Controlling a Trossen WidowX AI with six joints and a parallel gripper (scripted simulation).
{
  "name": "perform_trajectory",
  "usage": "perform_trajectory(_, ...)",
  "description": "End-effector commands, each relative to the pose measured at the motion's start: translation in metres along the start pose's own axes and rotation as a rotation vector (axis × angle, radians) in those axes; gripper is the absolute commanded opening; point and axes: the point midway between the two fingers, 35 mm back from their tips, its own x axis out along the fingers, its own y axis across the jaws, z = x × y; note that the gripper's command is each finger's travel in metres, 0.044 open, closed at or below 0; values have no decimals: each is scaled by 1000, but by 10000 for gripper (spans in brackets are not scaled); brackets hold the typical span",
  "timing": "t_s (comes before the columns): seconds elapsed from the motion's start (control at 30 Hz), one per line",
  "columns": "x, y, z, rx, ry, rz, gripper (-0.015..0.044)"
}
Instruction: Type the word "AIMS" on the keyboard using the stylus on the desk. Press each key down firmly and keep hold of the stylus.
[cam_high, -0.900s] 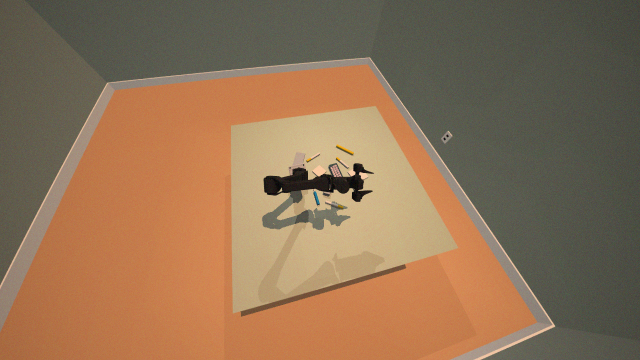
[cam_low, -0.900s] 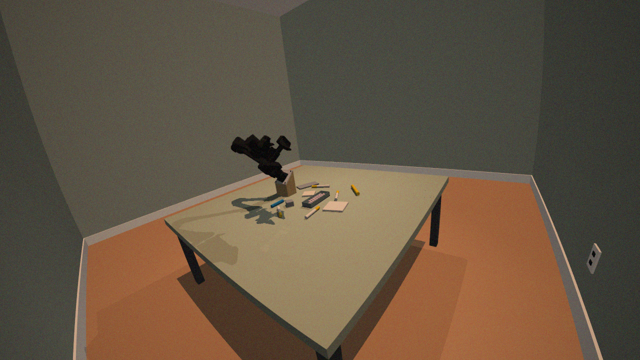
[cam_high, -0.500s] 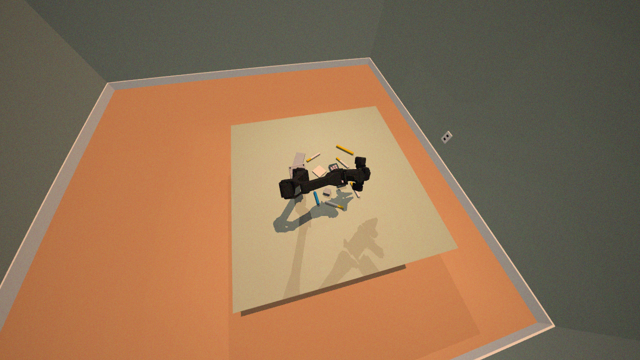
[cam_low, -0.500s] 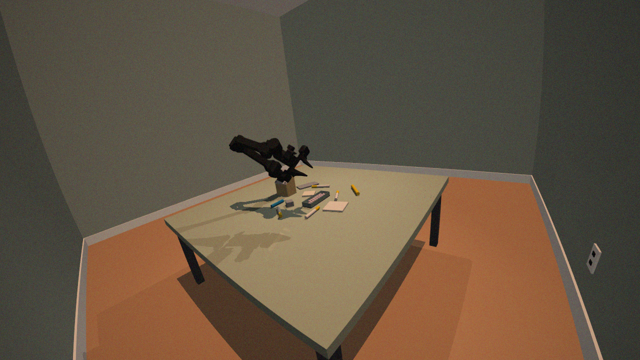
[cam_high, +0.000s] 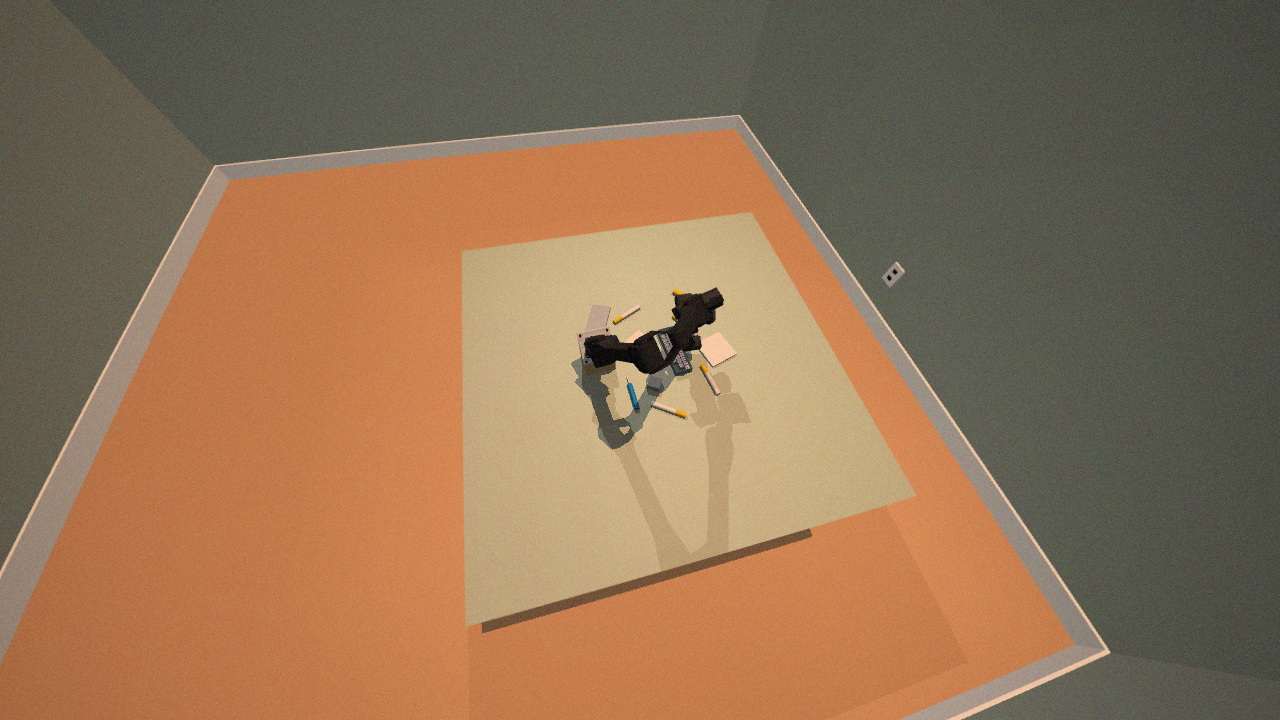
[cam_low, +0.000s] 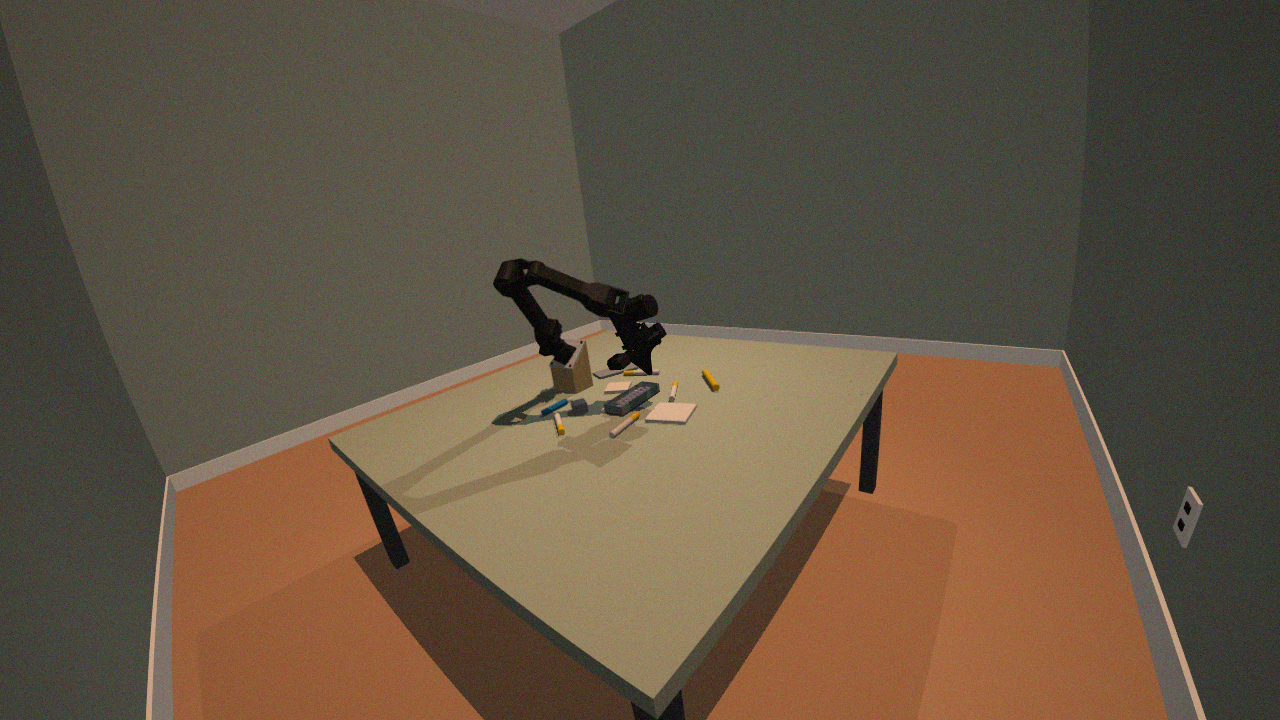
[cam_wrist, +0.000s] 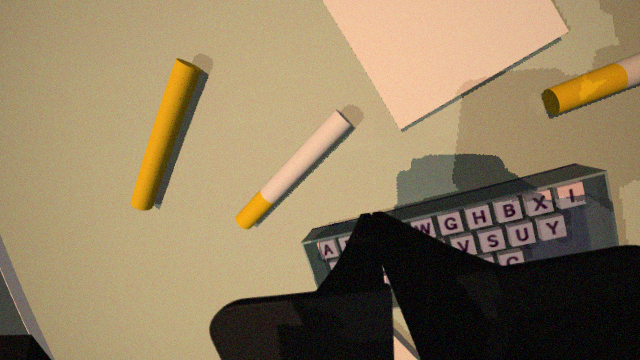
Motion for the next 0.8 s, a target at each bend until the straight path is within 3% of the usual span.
perform_trajectory(0.0, 22, 15, -37, -138, 151, -153, 0)
perform_trajectory(0.13, 32, 20, -57, -214, 218, -241, 0)
perform_trajectory(0.53, 31, 18, -56, -214, 218, -241, 0)
perform_trajectory(0.77, 19, -36, -43, -215, 218, -244, 0)
